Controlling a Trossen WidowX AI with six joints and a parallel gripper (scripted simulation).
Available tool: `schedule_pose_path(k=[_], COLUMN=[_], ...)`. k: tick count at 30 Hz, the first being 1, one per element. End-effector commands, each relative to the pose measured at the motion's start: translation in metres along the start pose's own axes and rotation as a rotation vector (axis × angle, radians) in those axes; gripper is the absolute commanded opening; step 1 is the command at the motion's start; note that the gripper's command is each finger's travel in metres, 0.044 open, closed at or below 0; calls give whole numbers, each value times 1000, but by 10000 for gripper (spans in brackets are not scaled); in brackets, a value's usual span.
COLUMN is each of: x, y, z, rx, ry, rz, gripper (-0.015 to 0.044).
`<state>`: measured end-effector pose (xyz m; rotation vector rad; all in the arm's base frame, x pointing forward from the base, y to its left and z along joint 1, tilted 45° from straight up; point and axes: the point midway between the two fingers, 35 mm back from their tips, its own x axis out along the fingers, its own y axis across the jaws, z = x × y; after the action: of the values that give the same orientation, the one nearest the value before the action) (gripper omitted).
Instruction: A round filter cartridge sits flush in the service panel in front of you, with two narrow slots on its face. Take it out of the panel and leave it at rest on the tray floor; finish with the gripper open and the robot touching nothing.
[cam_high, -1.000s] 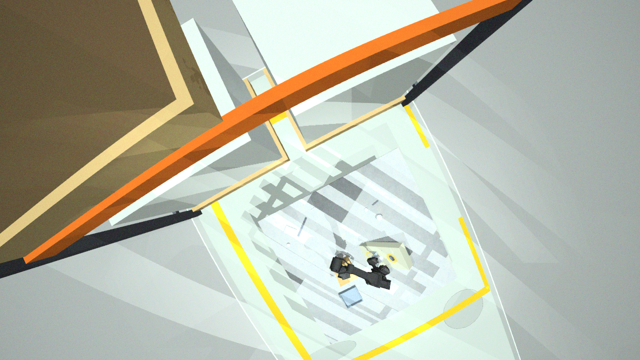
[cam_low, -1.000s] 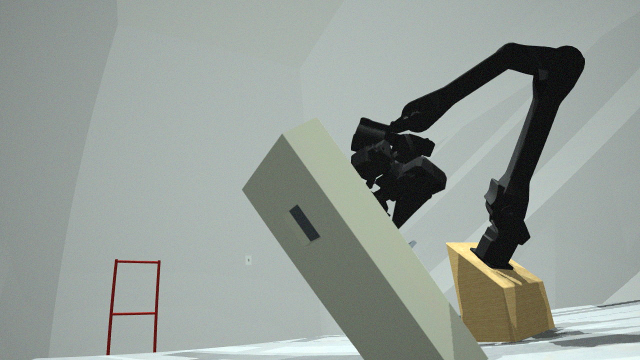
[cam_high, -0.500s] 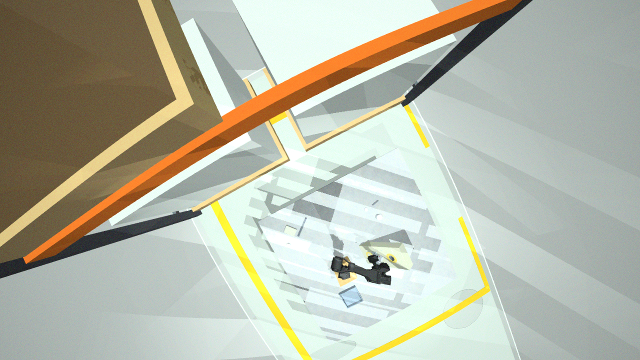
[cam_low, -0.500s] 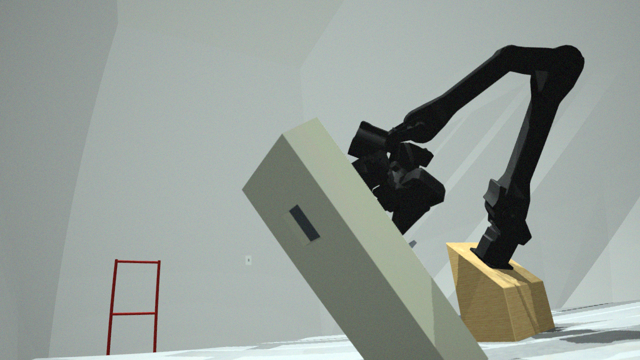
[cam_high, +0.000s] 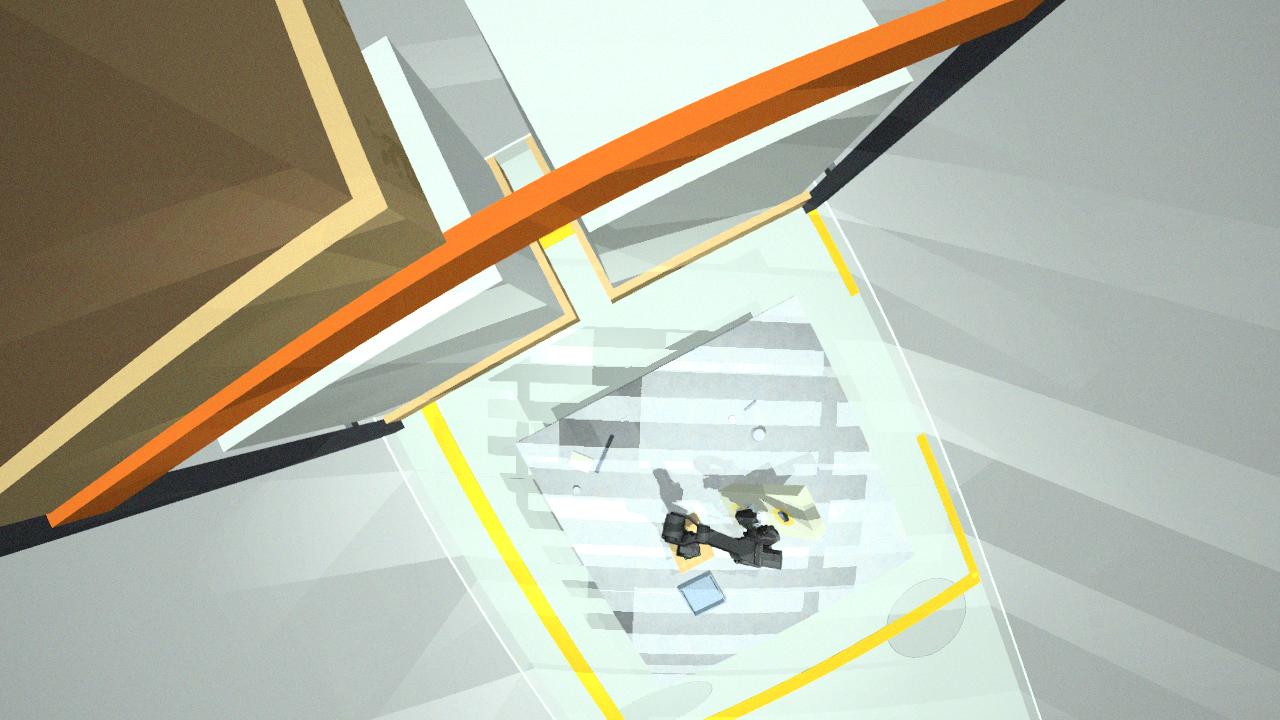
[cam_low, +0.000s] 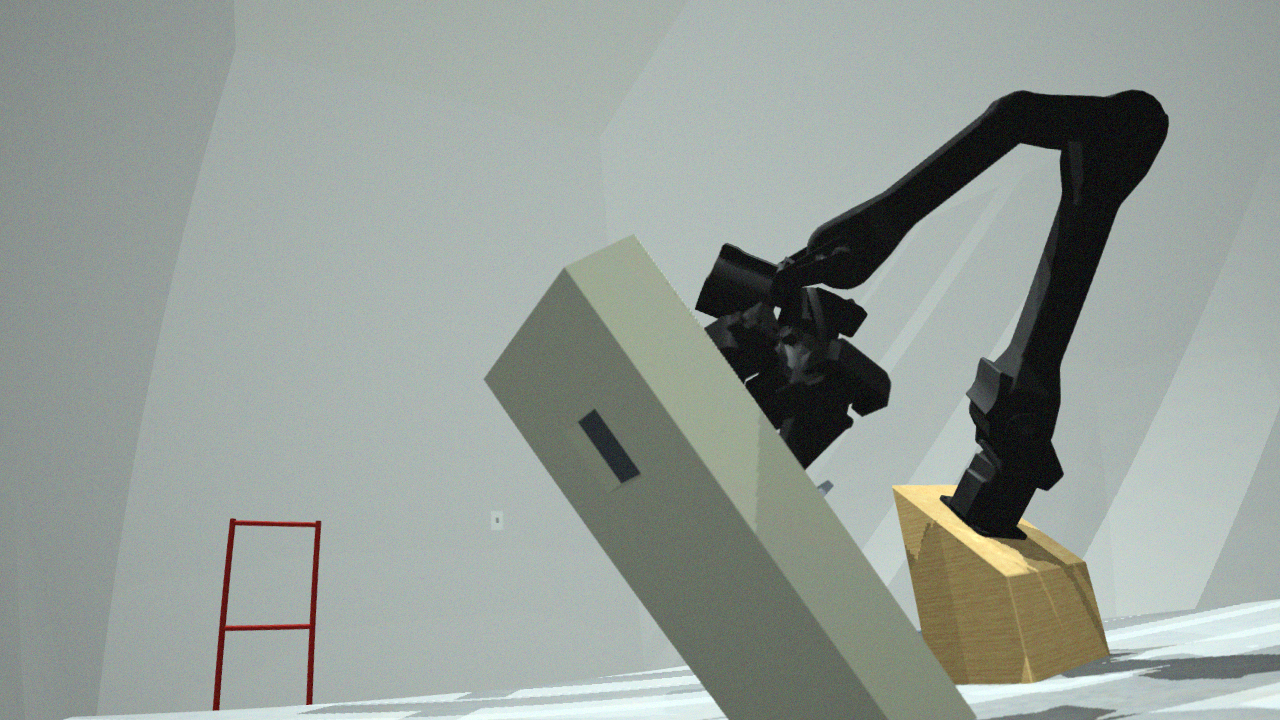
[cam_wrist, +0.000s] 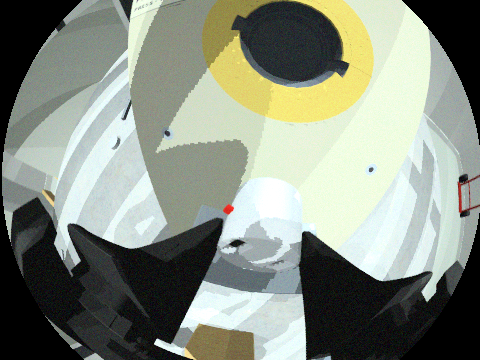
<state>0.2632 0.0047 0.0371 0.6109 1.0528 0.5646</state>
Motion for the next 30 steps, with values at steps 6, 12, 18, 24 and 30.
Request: schedule_pose_path(k=[6,12,18,24,30], x=[-4,-11,-27,-58,-89], y=[0,0,-3,-6,-3], z=[8,23,26,28,29], rx=[-1,-1,0,1,2], ry=[0,0,2,6,5], rz=[-1,0,-8,-13,-8], gripper=[0,0,0,0,0])
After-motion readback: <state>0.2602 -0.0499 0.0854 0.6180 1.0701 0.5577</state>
